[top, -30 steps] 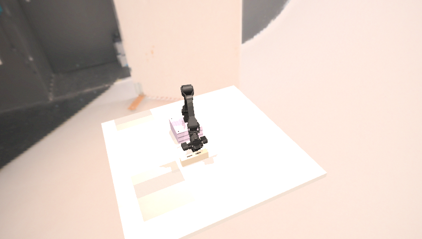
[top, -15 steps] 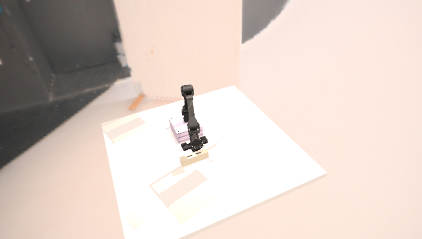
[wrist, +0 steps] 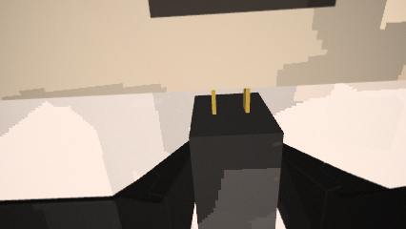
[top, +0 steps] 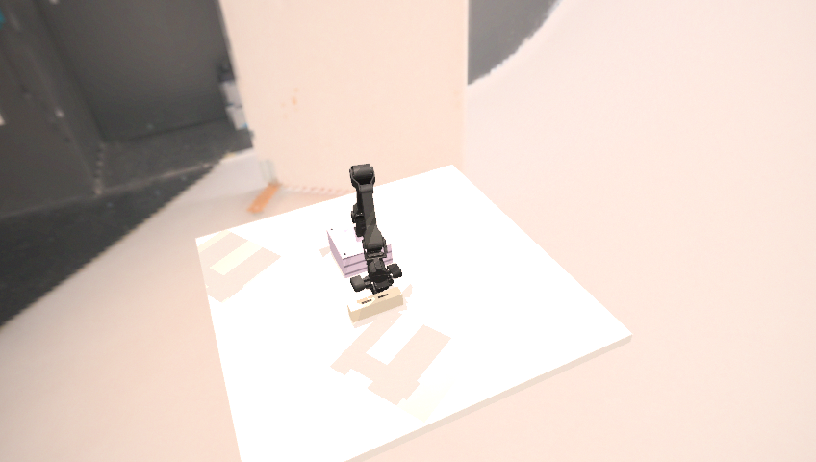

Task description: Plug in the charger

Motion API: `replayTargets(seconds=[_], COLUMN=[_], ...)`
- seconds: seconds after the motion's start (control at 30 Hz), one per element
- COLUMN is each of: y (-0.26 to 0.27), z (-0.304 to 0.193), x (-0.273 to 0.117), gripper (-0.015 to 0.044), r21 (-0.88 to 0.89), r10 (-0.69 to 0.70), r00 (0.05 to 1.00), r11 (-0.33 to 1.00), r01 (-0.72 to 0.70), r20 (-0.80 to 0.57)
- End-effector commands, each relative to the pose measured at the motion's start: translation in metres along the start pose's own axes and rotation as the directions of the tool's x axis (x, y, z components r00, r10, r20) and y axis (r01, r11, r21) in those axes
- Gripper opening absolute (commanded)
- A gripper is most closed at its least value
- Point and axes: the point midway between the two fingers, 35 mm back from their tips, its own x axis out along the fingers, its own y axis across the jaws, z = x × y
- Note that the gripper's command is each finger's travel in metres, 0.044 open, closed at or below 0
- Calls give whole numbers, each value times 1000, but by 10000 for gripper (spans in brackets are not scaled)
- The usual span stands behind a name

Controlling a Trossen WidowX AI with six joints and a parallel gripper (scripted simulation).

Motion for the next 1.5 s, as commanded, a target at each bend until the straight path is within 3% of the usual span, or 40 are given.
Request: replayTargets(seconds=[0.0,1.47], y=[1,1], z=[3,9], x=[-1,-2], gripper=[0,0], r21=[5,5], r10=[6,6], r00=[1000,1000], r11=[1000,1000], r01=[-6,-6], r20=[4,4])
